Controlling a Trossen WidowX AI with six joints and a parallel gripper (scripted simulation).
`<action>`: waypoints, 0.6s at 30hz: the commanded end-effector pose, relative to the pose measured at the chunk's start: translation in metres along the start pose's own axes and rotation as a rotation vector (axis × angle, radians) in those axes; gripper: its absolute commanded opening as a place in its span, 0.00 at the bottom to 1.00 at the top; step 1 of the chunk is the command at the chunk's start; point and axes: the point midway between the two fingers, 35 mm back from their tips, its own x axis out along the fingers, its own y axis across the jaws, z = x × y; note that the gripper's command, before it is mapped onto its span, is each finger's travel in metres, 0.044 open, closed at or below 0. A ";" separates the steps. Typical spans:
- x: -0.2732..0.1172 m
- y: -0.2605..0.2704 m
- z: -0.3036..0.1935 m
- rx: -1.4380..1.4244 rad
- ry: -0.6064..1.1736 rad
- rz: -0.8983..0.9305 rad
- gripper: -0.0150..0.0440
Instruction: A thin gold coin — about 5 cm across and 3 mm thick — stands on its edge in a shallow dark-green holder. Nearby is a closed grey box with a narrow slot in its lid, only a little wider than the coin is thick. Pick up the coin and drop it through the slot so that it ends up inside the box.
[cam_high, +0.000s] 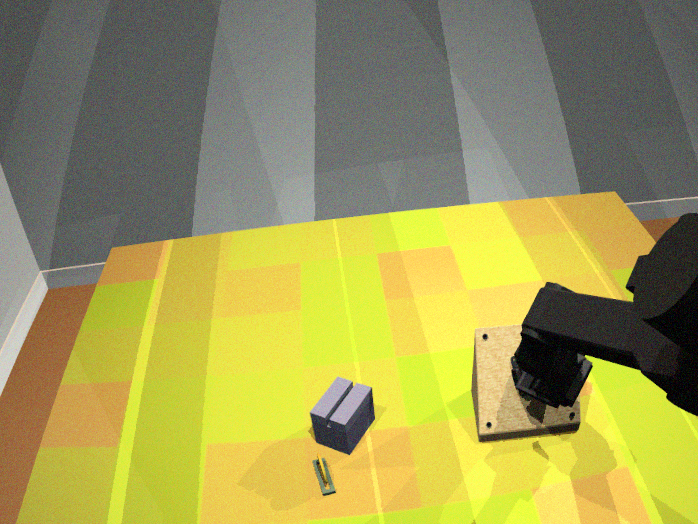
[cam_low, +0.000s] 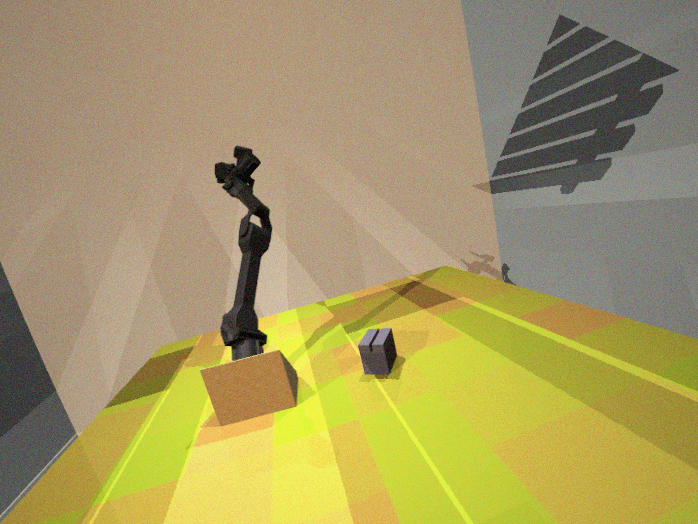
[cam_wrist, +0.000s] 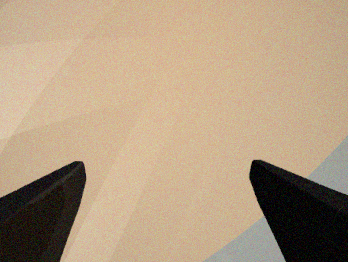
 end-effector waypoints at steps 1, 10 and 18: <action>0.000 0.000 0.000 -0.003 -0.001 0.000 0.89; 0.004 0.047 0.022 -0.244 -0.057 0.049 0.53; 0.008 0.126 0.015 -0.541 -0.090 0.195 0.53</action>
